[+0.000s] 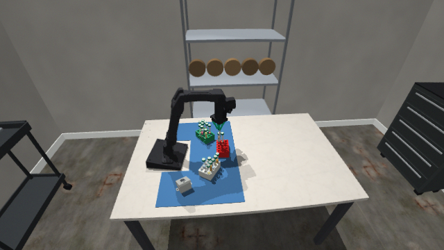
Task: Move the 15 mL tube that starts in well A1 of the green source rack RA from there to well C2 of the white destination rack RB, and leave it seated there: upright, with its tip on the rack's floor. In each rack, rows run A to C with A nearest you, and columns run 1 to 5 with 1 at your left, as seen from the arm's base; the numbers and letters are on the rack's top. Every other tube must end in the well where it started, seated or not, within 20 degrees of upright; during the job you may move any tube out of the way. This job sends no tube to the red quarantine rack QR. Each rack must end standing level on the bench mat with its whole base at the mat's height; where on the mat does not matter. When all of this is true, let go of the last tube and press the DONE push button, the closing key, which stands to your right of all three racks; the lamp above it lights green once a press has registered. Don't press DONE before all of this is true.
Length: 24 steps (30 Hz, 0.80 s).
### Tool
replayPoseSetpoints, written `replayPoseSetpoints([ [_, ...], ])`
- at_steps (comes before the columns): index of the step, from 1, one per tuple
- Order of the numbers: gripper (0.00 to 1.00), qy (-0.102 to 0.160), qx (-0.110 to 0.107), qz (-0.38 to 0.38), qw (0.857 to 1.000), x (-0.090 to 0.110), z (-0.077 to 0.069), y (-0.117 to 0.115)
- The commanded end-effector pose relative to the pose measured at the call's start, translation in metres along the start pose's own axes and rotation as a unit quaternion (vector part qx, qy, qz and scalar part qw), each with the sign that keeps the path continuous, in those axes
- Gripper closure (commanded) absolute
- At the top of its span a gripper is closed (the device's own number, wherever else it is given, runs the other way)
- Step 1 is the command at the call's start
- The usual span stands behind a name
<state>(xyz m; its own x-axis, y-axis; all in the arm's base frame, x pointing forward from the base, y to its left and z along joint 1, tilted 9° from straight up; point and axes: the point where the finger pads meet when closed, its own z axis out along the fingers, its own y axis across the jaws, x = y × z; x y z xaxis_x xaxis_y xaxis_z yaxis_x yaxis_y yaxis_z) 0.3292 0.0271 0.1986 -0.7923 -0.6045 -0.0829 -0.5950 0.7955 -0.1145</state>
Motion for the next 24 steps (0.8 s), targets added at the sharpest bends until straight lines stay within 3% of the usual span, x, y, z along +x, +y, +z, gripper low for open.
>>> replayPoseSetpoints([
  [1,1.0,-0.015,0.009,0.001,1.0,0.001,-0.009,0.001],
  [24,1.0,-0.014,0.008,0.001,1.0,0.027,-0.009,0.025],
])
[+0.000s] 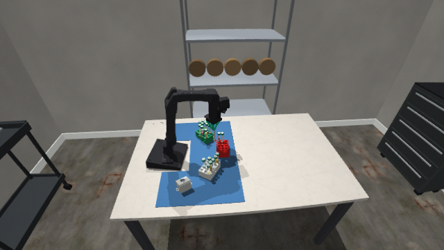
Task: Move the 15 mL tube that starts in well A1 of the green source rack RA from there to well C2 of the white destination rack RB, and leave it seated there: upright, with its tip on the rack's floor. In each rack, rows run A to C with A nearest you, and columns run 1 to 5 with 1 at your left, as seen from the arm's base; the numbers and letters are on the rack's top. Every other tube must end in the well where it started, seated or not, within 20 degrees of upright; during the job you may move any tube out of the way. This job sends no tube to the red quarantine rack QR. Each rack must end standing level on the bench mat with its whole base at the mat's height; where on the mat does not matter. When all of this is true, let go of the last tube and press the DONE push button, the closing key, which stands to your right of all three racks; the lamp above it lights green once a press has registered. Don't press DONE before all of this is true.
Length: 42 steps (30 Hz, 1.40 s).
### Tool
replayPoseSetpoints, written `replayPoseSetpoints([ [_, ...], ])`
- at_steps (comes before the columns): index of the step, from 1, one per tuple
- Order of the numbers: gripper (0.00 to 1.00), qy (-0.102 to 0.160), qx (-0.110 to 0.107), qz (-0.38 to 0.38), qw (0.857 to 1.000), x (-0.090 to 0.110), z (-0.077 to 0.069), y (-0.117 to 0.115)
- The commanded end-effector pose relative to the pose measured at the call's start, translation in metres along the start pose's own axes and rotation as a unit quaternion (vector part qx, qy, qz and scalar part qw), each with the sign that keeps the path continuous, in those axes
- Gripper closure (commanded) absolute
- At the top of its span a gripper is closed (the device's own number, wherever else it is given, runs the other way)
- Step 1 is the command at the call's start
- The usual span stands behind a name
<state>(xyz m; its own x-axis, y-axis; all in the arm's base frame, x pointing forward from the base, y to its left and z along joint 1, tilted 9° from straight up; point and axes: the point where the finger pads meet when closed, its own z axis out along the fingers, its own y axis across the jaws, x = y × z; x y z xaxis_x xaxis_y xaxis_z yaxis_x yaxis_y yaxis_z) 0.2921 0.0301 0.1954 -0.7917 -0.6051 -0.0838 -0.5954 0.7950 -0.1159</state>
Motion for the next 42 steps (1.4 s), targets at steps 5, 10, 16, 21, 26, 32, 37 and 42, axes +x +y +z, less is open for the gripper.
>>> replayPoseSetpoints([
  [5,1.0,-0.014,0.008,0.001,1.0,0.003,-0.007,0.004],
  [10,1.0,-0.014,0.008,0.001,1.0,0.017,-0.007,0.0],
  [16,1.0,-0.013,0.008,0.018,1.0,0.035,-0.007,-0.007],
  [21,1.0,-0.014,0.007,0.068,0.998,0.035,-0.007,-0.007],
  [26,1.0,-0.014,0.006,0.151,0.988,0.035,-0.007,-0.007],
  [32,1.0,-0.015,0.004,0.248,0.969,0.035,-0.007,-0.007],
  [37,1.0,-0.015,0.003,0.312,0.95,0.035,-0.007,-0.007],
  [42,1.0,-0.015,0.002,0.375,0.927,0.035,-0.007,-0.007],
])
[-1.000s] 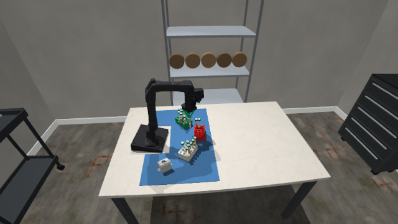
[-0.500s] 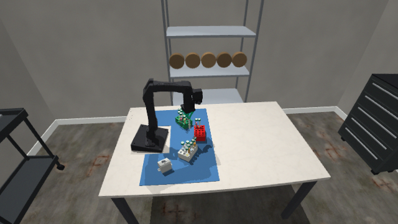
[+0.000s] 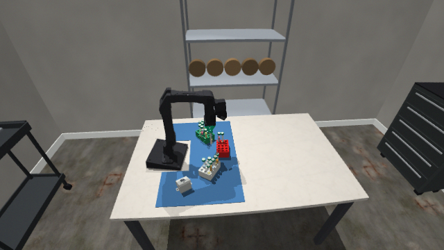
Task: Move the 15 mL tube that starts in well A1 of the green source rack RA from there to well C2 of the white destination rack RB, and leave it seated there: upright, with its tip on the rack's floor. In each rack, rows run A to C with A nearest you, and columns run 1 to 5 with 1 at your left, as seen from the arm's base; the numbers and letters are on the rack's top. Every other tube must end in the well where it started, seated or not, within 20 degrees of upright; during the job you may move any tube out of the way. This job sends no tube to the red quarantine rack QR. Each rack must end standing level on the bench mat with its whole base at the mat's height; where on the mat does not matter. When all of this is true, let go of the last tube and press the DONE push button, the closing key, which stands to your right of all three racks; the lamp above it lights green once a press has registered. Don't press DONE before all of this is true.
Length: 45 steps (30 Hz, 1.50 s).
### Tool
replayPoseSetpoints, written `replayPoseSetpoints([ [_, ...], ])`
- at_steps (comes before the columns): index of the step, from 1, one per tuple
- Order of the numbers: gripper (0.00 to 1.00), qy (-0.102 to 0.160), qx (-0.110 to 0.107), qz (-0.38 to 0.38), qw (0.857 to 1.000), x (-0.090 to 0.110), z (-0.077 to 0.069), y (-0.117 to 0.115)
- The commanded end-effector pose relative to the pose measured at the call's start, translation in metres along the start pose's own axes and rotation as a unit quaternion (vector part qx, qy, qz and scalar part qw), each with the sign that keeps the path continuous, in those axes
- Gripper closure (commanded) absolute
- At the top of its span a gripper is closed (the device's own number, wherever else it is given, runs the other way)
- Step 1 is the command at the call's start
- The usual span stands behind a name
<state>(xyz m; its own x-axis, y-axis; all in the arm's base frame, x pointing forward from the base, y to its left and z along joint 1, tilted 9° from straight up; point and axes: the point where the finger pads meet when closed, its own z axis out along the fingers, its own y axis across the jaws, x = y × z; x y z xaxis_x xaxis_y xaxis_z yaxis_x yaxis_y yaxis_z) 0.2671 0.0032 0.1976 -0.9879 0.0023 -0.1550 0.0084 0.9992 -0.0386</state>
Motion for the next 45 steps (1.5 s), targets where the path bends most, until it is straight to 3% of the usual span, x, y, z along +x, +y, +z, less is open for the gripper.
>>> replayPoseSetpoints([
  [1,1.0,-0.006,-0.001,0.074,0.997,-0.0011,-0.0029,0.0001],
  [11,1.0,-0.006,-0.002,0.239,0.971,-0.0011,-0.0029,0.0001],
  [13,1.0,-0.006,-0.002,0.239,0.971,-0.0011,-0.0029,0.0001],
  [20,1.0,-0.006,-0.003,0.35,0.937,-0.0011,-0.0029,0.0001],
  [28,1.0,-0.005,-0.003,0.472,0.882,-0.001,-0.0029,0.0001],
  [30,1.0,-0.005,-0.003,0.472,0.882,-0.001,-0.0029,0.0001],
  [36,1.0,-0.005,-0.004,0.557,0.83,-0.001,-0.0028,0.0001],
  [43,1.0,-0.004,-0.004,0.65,0.76,-0.001,-0.0028,0.0001],
  [45,1.0,-0.004,-0.004,0.657,0.754,-0.001,-0.0028,0.0],
])
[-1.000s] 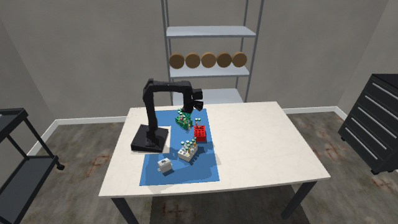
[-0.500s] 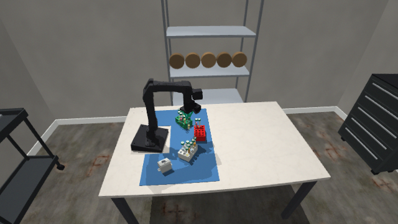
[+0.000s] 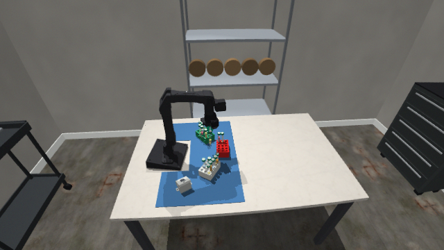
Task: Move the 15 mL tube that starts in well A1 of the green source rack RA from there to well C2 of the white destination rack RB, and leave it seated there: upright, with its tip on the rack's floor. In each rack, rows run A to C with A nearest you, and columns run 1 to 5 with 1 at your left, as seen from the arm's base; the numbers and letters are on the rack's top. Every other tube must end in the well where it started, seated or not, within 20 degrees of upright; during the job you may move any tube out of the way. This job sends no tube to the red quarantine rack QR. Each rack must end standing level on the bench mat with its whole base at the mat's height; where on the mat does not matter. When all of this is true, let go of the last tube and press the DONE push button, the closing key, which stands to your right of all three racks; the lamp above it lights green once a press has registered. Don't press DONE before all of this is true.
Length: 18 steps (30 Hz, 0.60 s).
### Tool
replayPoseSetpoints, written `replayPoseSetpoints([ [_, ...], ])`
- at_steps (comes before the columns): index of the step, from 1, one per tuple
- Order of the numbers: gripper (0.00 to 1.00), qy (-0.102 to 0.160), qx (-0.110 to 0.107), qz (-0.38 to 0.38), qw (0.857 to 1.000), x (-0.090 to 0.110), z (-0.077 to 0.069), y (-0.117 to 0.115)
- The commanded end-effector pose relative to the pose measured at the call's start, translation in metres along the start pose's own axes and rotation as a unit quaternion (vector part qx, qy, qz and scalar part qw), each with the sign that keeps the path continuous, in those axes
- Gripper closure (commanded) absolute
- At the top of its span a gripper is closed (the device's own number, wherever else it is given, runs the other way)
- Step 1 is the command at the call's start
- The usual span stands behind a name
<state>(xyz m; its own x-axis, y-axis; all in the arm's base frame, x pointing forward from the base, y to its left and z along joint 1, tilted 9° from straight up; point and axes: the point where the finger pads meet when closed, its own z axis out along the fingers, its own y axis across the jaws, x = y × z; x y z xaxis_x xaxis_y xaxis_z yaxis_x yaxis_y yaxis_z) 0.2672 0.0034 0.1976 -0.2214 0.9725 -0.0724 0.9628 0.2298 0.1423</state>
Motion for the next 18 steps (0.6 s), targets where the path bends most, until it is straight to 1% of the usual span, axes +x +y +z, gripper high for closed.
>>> replayPoseSetpoints([
  [1,1.0,-0.001,-0.006,0.048,0.999,0.0,-0.003,0.001],
  [18,1.0,-0.002,-0.005,0.048,0.999,-0.034,-0.003,-0.036],
])
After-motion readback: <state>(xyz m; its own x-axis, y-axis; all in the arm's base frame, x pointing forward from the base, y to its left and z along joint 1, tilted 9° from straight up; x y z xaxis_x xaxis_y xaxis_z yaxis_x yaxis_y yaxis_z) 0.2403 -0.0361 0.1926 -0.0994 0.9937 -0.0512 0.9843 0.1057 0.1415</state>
